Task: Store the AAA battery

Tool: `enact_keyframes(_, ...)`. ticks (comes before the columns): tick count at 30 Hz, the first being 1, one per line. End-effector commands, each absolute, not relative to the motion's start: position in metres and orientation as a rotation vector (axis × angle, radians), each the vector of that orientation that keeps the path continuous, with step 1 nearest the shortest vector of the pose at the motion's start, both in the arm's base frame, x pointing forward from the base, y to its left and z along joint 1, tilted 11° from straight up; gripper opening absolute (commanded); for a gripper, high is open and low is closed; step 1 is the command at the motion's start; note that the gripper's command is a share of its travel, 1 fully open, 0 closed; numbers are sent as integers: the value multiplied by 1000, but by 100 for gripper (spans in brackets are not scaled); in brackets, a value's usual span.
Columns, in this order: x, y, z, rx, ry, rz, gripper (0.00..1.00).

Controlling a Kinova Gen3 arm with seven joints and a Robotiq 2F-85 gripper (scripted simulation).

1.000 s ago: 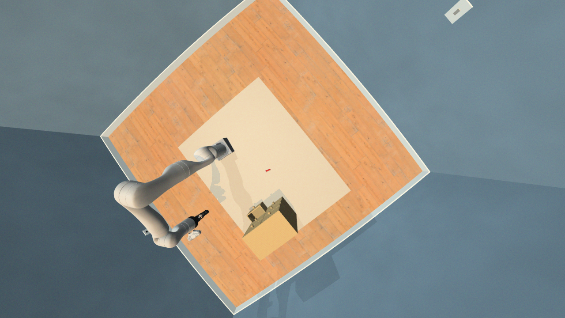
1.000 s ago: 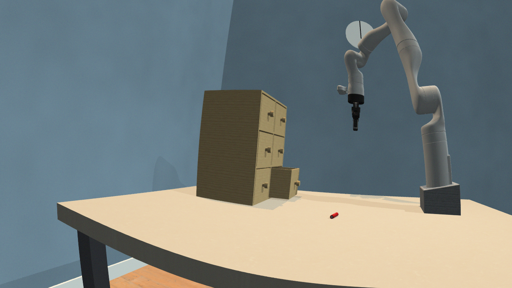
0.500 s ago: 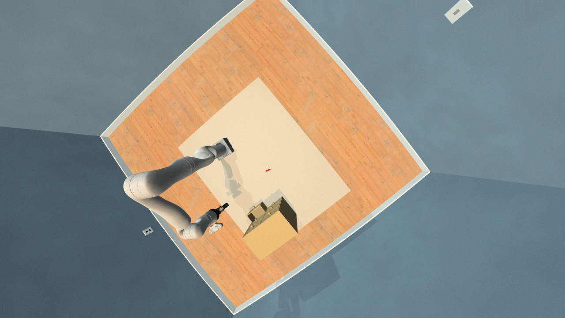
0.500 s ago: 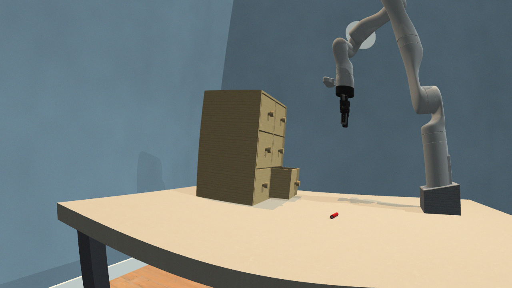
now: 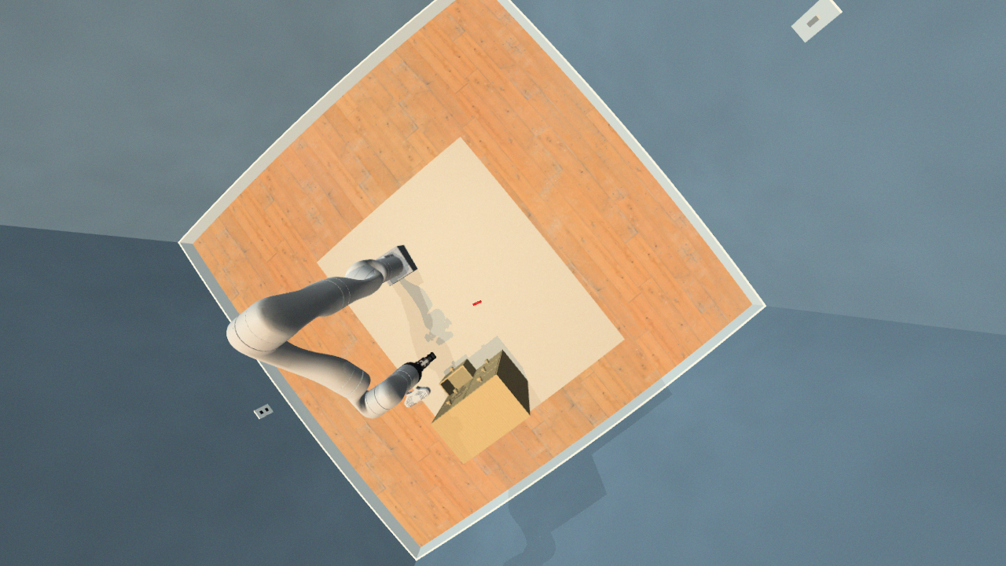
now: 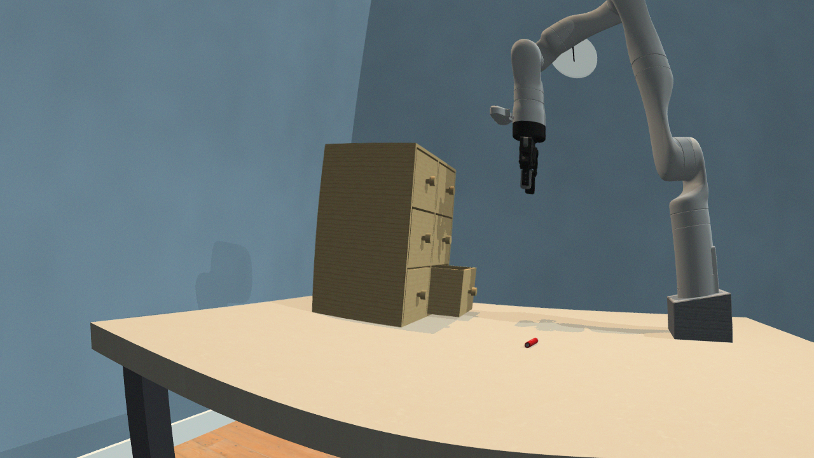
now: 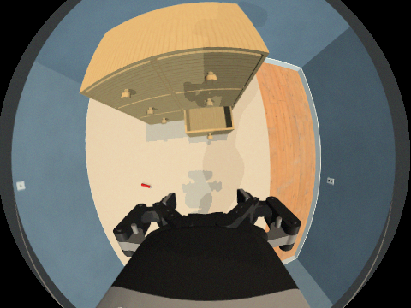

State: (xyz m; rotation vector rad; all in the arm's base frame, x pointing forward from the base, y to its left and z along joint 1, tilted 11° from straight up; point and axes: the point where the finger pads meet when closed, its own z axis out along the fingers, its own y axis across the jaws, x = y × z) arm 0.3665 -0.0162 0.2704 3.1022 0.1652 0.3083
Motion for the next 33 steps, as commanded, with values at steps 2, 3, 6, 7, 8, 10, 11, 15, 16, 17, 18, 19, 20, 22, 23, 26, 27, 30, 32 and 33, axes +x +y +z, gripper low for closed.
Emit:
enact_keyframes(2,370,2,271,3104,185,295,100)
enact_keyframes(3,370,5,271,3109,181,296,100)
enact_keyframes(6,372,10,272,3109,201,305,100)
enact_keyframes(7,372,10,272,3107,201,308,100)
enact_keyframes(8,372,11,272,3107,201,307,100)
enact_keyframes(10,372,11,272,3107,201,307,100)
enact_keyframes(11,372,11,272,3107,201,307,100)
enact_keyframes(15,372,11,272,3107,201,307,100)
enact_keyframes(16,372,11,272,3107,201,307,100)
enact_keyframes(17,372,11,272,3107,200,307,100)
enact_keyframes(18,372,11,272,3107,200,308,100)
enact_keyframes(19,373,11,272,3107,199,308,100)
enact_keyframes(20,373,11,272,3107,198,309,100)
enact_keyframes(22,373,11,272,3108,196,311,100)
enact_keyframes(23,374,11,272,3108,194,312,100)
enact_keyframes(26,375,11,272,3108,188,317,100)
enact_keyframes(27,376,11,272,3108,185,319,100)
enact_keyframes(30,377,11,272,3109,179,321,100)
enact_keyframes(32,377,11,271,3109,175,322,100)
enact_keyframes(33,377,11,271,3110,171,322,100)
